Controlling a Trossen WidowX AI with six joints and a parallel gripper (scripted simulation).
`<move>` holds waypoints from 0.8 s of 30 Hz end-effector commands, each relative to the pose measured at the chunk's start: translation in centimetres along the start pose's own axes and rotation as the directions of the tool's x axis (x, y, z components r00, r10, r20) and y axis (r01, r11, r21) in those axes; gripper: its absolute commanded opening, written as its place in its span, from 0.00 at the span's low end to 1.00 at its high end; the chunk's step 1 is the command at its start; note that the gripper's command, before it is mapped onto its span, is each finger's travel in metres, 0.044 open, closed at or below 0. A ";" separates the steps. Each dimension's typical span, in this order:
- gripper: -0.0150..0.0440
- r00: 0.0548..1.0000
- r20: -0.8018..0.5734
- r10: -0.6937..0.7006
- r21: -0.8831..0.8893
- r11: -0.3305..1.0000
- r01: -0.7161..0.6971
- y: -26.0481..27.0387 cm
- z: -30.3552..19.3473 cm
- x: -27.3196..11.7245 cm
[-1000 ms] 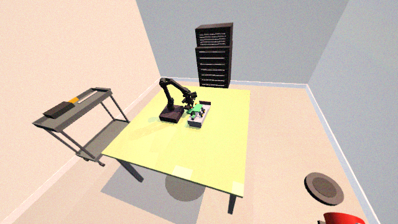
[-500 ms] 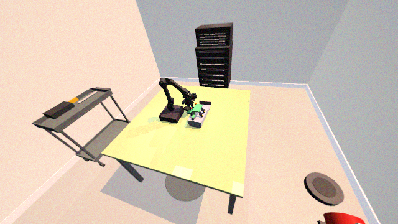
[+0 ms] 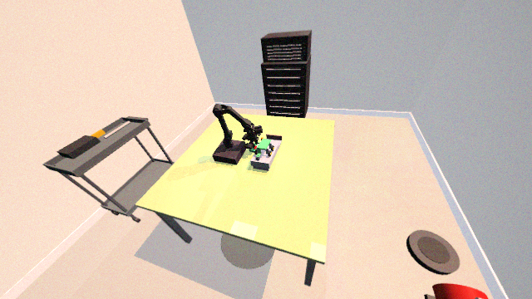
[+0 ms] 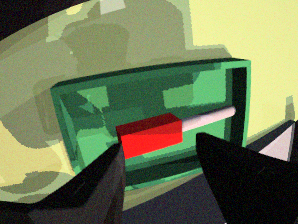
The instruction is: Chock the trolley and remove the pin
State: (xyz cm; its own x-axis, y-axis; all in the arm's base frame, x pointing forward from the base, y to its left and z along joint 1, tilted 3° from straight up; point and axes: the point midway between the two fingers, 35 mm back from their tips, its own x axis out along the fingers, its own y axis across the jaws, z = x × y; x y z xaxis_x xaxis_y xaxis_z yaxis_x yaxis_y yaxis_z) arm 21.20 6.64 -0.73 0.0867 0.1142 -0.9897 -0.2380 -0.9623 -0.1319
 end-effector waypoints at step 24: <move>0.83 1.000 0.002 -0.003 -0.004 1.000 0.003 -0.1 0.2 -2.2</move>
State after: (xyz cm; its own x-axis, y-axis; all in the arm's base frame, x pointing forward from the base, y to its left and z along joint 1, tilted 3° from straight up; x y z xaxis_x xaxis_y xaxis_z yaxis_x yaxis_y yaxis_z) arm 20.77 6.40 0.24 0.0739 0.1115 -0.9910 -0.2373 -0.9632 -0.1261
